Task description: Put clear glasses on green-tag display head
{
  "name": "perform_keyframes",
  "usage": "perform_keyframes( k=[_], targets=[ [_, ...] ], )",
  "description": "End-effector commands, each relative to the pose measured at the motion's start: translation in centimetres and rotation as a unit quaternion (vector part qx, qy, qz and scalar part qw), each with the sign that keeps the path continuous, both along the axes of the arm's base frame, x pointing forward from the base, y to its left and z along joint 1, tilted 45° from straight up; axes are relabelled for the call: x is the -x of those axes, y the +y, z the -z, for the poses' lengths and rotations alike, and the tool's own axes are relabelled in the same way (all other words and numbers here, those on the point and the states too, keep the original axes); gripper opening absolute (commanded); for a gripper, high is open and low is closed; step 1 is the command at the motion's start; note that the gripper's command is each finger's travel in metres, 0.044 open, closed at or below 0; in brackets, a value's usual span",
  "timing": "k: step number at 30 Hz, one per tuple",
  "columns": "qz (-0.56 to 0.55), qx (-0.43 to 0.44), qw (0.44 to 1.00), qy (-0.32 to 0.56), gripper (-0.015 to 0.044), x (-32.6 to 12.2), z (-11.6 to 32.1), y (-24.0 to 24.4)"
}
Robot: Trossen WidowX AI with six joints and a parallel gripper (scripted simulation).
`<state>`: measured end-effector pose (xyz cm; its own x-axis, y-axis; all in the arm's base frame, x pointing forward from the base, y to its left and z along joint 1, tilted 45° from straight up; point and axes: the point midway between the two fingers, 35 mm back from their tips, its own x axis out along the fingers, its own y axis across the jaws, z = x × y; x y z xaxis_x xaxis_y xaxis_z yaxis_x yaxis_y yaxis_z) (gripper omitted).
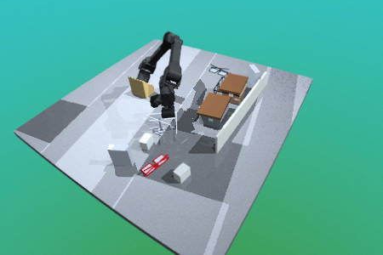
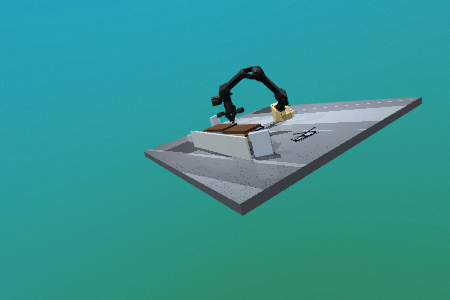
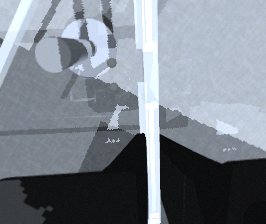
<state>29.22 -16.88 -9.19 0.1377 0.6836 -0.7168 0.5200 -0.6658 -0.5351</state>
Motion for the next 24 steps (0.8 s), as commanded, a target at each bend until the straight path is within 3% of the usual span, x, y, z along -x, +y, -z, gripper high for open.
perform_keyframes(
  k=[1, 24],
  targets=[
    [0.004, 0.000, 1.000, -0.001, 0.0000, -0.1, -0.1, 0.1],
    [0.004, 0.000, 1.000, -0.001, 0.0000, -0.2, -1.3, 1.4]
  ],
)
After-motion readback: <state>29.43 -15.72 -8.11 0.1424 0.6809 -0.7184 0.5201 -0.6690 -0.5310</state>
